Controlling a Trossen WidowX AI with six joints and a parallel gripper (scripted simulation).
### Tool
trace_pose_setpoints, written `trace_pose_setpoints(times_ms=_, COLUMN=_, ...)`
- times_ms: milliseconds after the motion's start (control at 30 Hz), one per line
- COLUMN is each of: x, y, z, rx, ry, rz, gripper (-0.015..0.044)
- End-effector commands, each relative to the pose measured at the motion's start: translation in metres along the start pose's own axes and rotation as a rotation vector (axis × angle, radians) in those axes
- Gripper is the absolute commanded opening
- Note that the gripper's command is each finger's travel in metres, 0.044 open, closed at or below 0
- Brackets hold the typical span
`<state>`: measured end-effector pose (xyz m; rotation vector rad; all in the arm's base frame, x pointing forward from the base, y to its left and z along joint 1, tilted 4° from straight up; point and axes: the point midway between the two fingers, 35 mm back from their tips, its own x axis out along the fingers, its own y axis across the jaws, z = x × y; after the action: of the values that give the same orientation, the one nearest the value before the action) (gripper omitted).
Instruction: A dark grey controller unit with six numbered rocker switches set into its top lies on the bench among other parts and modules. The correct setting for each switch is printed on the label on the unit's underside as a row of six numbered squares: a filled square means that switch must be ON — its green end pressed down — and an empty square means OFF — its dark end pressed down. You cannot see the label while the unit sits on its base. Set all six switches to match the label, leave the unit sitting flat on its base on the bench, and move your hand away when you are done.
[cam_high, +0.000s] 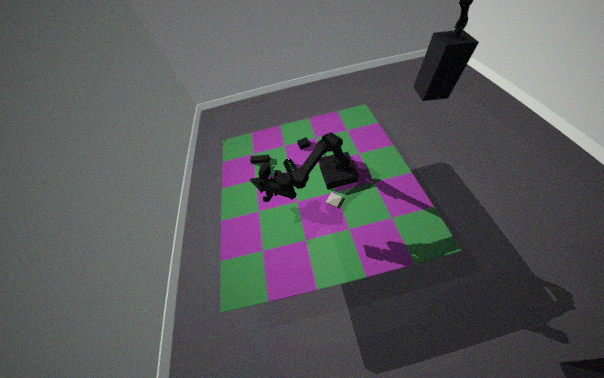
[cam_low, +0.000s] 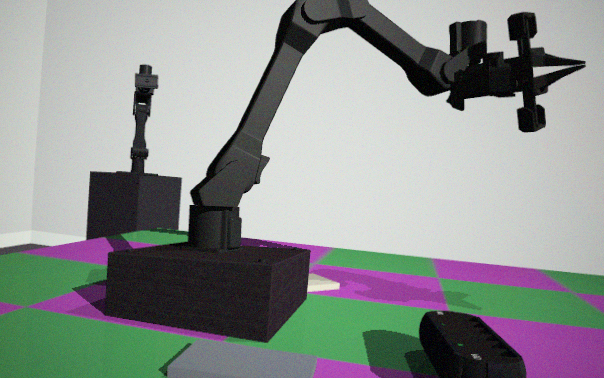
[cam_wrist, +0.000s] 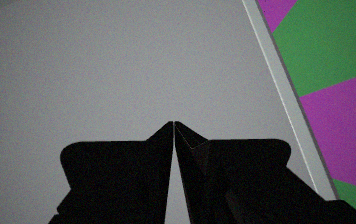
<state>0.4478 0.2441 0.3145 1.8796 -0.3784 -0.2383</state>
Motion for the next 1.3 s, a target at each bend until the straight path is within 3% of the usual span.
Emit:
trace_pose_setpoints(times_ms=0, x=0.054, y=-0.042, z=0.022, rx=-0.681, ry=0.013, rz=-0.121, gripper=0.0)
trace_pose_setpoints(times_ms=367, x=0.108, y=-0.086, z=0.07, rx=-1.455, ry=0.101, rz=-0.324, gripper=0.0)
trace_pose_setpoints(times_ms=700, x=0.145, y=-0.124, z=0.13, rx=-2.089, ry=0.347, rz=-0.558, gripper=0.0)
trace_pose_setpoints(times_ms=1000, x=0.163, y=-0.153, z=0.195, rx=-2.55, ry=0.767, rz=-0.755, gripper=0.0)
trace_pose_setpoints(times_ms=1267, x=0.164, y=-0.174, z=0.256, rx=-2.804, ry=1.342, rz=-0.838, gripper=0.0)
